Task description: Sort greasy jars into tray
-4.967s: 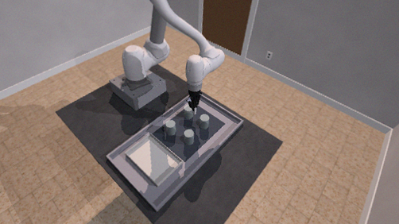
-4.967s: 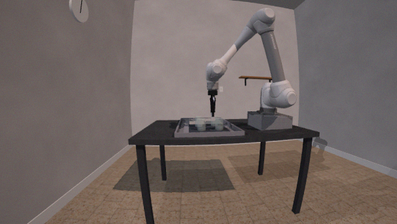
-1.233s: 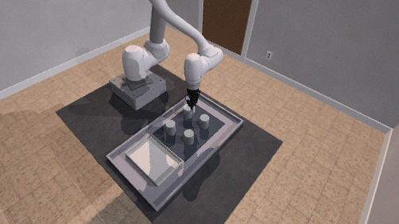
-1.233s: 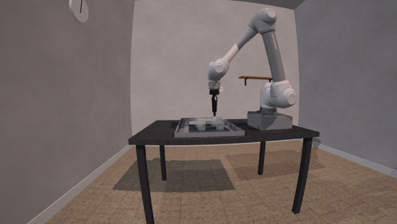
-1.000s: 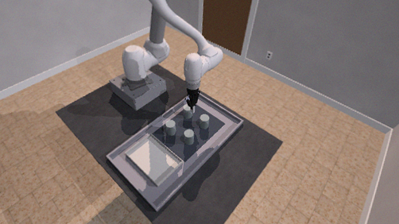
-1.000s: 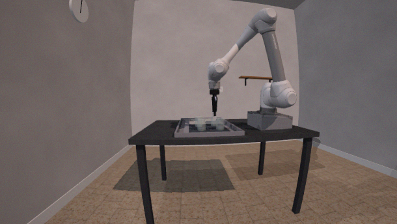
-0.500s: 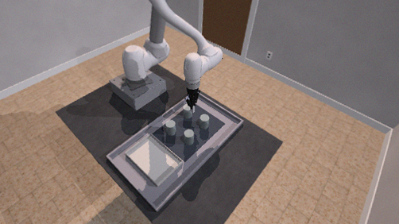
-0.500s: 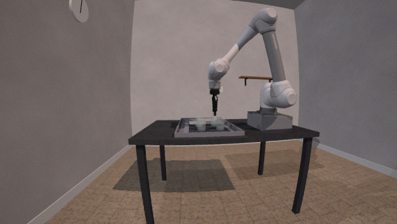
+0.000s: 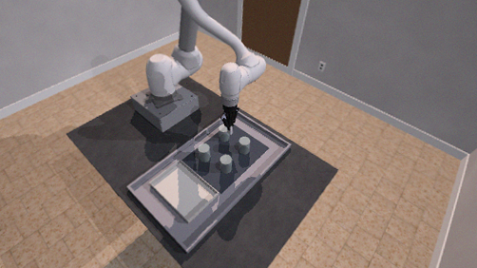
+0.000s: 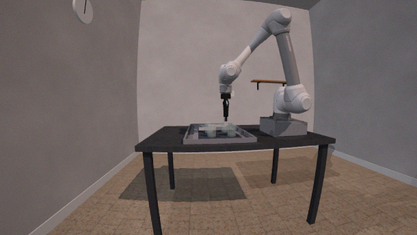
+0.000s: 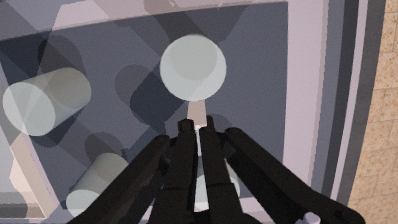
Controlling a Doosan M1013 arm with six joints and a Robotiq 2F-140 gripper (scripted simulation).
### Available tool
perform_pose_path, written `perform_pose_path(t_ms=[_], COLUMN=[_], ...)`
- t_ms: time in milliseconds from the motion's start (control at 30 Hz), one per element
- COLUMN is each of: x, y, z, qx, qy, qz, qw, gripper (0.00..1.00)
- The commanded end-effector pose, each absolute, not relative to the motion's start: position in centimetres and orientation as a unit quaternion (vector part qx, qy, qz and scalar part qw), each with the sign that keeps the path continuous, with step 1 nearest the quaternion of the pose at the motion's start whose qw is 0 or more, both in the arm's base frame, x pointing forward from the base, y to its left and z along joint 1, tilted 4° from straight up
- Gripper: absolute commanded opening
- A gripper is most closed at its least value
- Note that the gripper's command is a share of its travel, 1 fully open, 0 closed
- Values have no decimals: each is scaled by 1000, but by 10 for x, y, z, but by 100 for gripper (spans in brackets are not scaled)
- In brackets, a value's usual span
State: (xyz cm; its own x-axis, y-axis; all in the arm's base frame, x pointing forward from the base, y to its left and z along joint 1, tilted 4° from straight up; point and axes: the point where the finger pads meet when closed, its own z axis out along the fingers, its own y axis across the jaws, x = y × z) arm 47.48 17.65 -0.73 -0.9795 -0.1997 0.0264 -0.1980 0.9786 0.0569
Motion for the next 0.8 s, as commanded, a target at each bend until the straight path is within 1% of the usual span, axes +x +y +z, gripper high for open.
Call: perform_pose_path(t_ms=[0, 467, 767], x=[474, 501, 501], y=[176, 182, 182], z=[-7, -16, -16], qx=[100, 100, 100], qy=[-994, -994, -994], qz=[-27, -27, -27], qw=[16, 16, 16], gripper=[0, 0, 0])
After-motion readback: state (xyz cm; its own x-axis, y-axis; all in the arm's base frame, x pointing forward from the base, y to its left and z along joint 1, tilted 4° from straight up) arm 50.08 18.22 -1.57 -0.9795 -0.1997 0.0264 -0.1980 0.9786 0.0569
